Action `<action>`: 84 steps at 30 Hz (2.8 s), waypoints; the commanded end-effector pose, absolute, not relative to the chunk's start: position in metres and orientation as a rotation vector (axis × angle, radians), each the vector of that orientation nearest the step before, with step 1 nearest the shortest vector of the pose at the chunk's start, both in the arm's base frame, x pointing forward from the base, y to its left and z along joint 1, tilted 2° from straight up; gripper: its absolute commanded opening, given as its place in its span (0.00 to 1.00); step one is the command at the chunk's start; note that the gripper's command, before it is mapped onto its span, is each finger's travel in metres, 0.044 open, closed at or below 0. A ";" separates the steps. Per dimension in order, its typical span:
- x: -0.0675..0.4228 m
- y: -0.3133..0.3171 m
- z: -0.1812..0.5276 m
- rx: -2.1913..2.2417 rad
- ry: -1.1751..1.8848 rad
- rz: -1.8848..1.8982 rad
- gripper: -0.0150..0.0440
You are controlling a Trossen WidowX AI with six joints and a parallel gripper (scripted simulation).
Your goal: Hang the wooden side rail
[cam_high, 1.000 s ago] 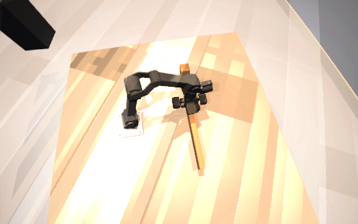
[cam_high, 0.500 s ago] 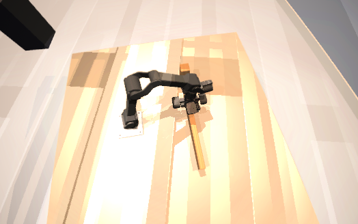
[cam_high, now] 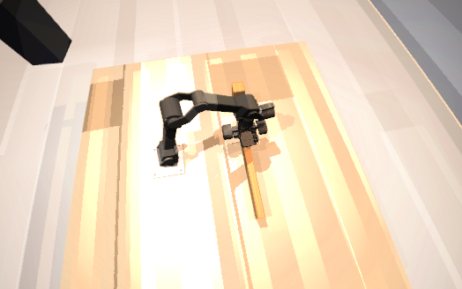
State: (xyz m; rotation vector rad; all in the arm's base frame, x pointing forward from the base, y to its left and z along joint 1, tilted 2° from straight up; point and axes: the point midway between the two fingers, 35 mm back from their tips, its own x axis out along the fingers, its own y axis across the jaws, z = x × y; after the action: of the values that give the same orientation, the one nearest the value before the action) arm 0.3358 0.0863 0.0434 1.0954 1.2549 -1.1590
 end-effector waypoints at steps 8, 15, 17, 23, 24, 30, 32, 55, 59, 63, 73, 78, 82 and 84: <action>0.339 0.087 0.053 1.107 1.241 -1.139 0.25; 0.339 0.087 0.054 1.107 1.241 -1.139 0.25; 0.339 0.087 0.054 1.107 1.241 -1.139 0.25; 0.339 0.087 0.055 1.107 1.241 -1.139 0.25; 0.339 0.087 0.056 1.107 1.241 -1.139 0.25; 0.339 0.087 0.057 1.107 1.241 -1.139 0.25; 0.339 0.087 0.057 1.107 1.241 -1.139 0.25; 0.340 0.088 0.058 1.107 1.241 -1.139 0.25; 0.340 0.089 0.058 1.107 1.241 -1.139 0.25; 0.341 0.089 0.057 1.107 1.241 -1.139 0.25; 0.342 0.091 0.056 1.107 1.241 -1.139 0.25; 0.342 0.091 0.056 1.107 1.241 -1.139 0.25; 0.343 0.092 0.055 1.107 1.241 -1.139 0.25; 0.343 0.092 0.055 1.107 1.241 -1.139 0.25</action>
State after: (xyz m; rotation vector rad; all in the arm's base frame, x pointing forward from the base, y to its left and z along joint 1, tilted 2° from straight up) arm 0.3387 0.0895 0.0523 1.0982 1.2498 -1.1528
